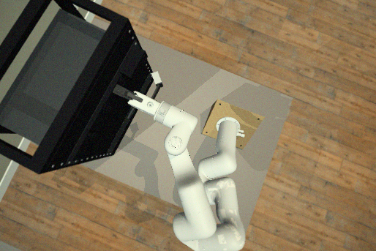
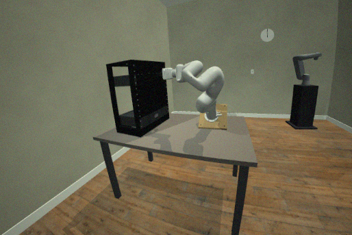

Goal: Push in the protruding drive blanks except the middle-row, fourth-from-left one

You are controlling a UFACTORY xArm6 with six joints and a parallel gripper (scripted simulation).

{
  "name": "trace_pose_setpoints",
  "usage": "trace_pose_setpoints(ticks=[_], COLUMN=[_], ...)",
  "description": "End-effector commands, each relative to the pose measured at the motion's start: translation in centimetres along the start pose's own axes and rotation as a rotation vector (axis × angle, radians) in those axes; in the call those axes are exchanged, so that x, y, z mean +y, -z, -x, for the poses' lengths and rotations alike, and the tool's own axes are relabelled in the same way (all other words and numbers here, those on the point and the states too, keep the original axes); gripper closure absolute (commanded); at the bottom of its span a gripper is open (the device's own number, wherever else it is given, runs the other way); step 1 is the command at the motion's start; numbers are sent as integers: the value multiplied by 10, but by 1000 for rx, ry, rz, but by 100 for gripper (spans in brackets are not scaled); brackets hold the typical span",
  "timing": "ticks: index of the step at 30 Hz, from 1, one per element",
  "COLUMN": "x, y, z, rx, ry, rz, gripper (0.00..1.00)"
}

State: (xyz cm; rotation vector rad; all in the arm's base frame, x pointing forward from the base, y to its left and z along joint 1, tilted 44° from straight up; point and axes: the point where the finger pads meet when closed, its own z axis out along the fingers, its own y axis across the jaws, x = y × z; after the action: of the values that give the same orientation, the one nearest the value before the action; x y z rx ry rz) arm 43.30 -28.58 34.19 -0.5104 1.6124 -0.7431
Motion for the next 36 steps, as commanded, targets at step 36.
trace_pose_setpoints(ticks=[36], x=[-2], y=[-5], z=[1], rx=[-1], ry=[1], rz=[-2], gripper=[100])
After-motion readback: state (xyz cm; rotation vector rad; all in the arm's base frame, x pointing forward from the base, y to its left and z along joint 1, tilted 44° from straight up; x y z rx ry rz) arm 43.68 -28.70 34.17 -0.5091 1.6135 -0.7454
